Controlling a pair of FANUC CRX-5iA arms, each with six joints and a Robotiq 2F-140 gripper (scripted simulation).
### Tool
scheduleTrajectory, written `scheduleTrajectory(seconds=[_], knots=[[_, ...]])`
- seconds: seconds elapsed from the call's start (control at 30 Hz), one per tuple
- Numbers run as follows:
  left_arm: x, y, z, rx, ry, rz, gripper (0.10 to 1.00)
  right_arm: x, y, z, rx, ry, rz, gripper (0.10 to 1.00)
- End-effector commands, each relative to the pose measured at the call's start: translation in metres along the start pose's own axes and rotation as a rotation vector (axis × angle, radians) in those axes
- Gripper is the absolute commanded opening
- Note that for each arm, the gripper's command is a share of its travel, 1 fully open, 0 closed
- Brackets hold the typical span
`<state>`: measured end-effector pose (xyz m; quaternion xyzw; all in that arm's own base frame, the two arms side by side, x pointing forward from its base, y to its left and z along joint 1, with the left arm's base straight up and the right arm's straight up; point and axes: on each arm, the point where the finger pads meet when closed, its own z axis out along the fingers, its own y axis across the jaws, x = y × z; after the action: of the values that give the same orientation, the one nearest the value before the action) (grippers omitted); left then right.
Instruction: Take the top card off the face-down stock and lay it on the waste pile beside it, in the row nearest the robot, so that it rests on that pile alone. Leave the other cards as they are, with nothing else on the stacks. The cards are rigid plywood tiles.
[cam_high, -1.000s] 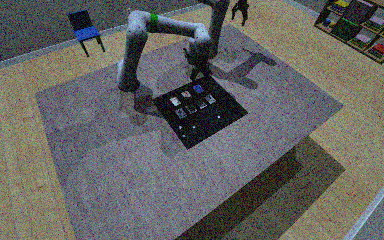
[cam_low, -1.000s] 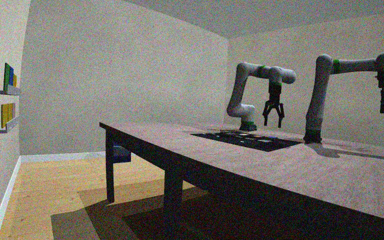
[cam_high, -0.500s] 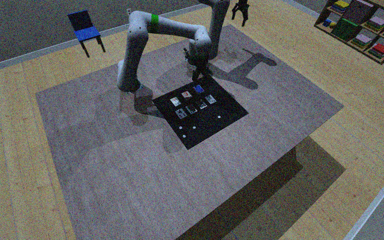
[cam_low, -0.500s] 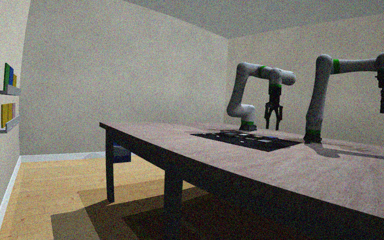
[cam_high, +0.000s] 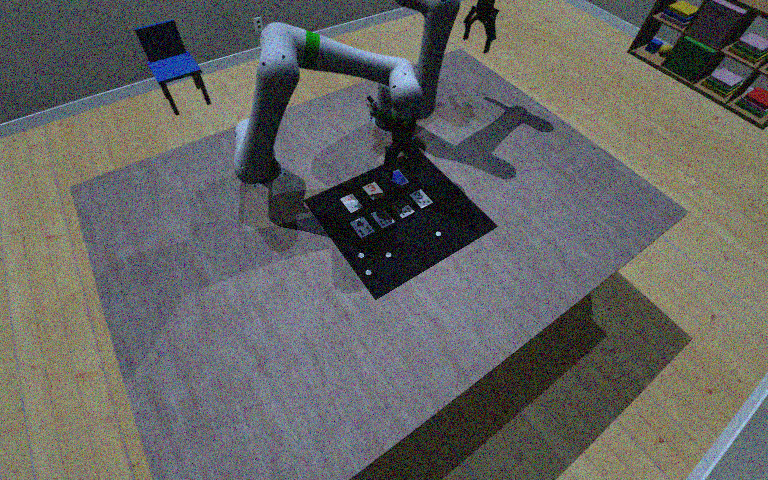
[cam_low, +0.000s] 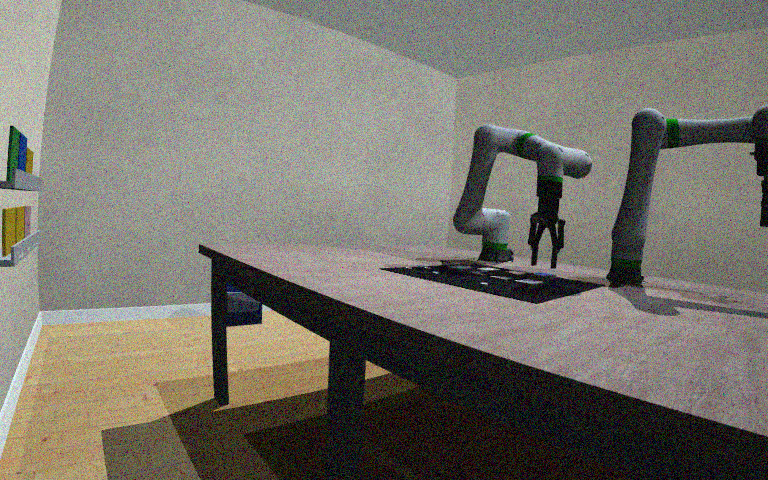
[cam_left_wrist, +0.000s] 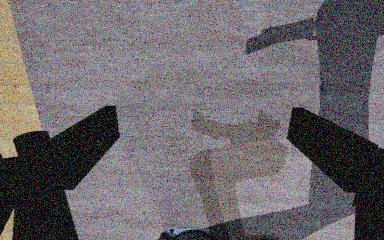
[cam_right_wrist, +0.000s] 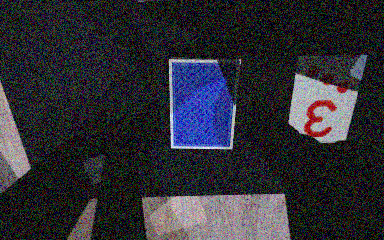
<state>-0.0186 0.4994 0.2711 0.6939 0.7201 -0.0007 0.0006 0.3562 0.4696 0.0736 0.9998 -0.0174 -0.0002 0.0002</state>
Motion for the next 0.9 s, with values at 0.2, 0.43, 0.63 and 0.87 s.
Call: scheduleTrajectory(seconds=[0.2,0.43,0.63,0.87], knots=[[0.0002,0.0001,-0.0009,0.0,0.002,0.0,1.0,0.0006,-0.0007,0.0111,0.002,0.002,0.0,0.547],[0.0002,0.0001,-0.0009,0.0,0.002,0.0,1.0,0.0006,-0.0007,0.0126,0.002,0.002,0.0,0.547],[0.0002,0.0001,-0.0009,0.0,0.002,0.0,1.0,0.0006,-0.0007,0.0127,0.002,0.002,0.0,0.547],[0.0002,0.0001,-0.0009,0.0,0.002,0.0,1.0,0.0006,-0.0007,0.0127,0.002,0.002,0.0,0.479]])
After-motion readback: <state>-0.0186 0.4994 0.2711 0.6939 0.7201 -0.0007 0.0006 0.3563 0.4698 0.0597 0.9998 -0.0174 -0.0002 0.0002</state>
